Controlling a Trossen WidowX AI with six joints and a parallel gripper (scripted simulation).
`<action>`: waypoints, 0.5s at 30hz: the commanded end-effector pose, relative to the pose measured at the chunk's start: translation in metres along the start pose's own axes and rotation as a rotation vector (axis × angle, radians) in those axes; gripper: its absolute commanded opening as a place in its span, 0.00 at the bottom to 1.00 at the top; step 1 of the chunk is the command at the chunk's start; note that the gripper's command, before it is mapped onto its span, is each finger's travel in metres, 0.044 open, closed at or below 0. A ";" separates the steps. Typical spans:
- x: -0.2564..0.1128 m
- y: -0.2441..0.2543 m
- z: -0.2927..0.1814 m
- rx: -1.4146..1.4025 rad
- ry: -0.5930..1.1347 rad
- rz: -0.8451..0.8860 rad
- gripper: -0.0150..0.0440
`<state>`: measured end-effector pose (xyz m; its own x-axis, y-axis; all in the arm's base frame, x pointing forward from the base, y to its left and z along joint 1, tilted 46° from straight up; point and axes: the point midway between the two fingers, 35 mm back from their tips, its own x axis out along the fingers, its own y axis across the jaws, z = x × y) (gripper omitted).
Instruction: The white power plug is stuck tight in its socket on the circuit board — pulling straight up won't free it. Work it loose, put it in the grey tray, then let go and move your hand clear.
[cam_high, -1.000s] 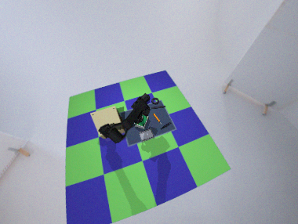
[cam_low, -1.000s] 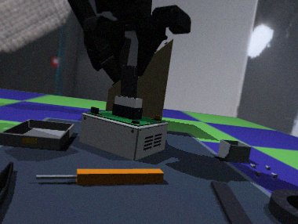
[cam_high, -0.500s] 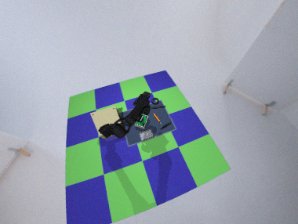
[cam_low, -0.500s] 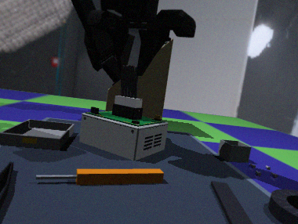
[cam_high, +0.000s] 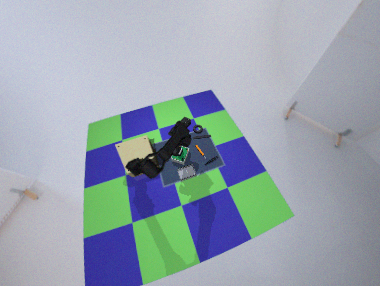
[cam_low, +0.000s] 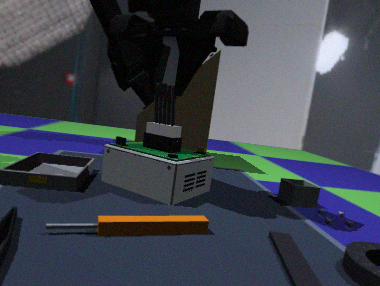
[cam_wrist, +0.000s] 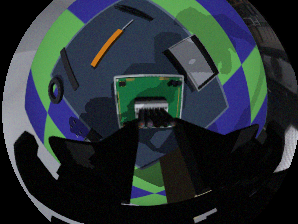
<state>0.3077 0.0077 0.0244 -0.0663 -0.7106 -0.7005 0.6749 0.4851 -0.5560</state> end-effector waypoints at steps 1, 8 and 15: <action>0.004 0.001 0.001 0.004 -0.003 0.009 0.43; 0.004 0.001 0.001 0.004 -0.003 0.009 0.68; 0.010 0.001 0.001 0.004 -0.003 0.009 0.68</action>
<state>0.3093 0.0035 0.0199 -0.0576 -0.7039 -0.7080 0.6830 0.4894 -0.5422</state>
